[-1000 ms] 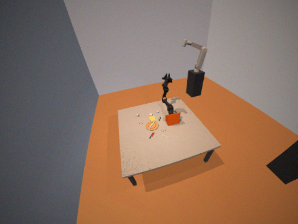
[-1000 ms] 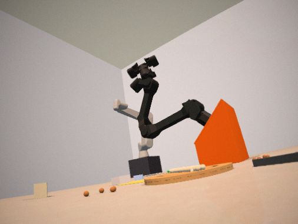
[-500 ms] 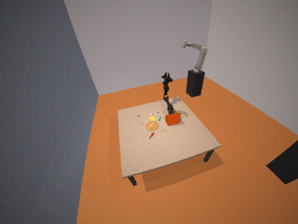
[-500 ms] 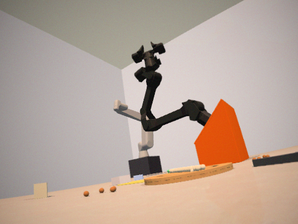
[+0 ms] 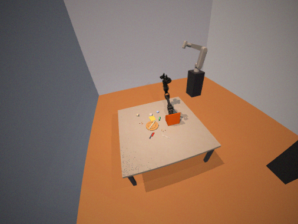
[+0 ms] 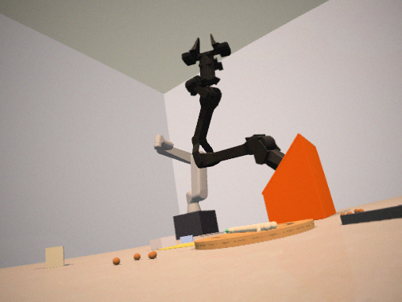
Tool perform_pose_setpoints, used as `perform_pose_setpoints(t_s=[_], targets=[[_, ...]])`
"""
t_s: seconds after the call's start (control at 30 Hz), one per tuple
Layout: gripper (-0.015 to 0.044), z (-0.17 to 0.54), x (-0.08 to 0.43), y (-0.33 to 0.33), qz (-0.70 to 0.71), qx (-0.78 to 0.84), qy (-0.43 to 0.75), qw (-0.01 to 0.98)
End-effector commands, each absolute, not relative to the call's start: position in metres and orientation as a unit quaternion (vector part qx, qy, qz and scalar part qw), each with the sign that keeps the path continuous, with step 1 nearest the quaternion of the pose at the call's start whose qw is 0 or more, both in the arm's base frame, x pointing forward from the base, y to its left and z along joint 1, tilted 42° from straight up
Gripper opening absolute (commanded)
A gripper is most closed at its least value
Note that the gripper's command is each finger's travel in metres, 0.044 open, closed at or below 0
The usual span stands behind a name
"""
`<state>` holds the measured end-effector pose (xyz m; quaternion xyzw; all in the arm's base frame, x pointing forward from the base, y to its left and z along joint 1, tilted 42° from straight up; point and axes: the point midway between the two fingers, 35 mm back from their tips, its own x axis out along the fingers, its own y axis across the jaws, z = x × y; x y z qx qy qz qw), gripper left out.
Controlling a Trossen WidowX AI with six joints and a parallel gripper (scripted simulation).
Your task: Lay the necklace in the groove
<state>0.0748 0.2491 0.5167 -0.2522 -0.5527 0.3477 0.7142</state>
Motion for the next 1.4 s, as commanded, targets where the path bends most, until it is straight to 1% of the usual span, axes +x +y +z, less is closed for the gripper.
perform_pose_setpoints(t_s=[0.0, 0.7, 1.37], targets=[[0.0250, 0.500, 0.102, 0.266, 0.351, -0.282, -0.508, 0.735], [0.0250, 0.413, 0.215, 0.296, 0.341, -0.384, -0.307, 0.801], [0.0250, 0.310, 0.313, 0.273, 0.303, -0.460, -0.096, 0.829]])
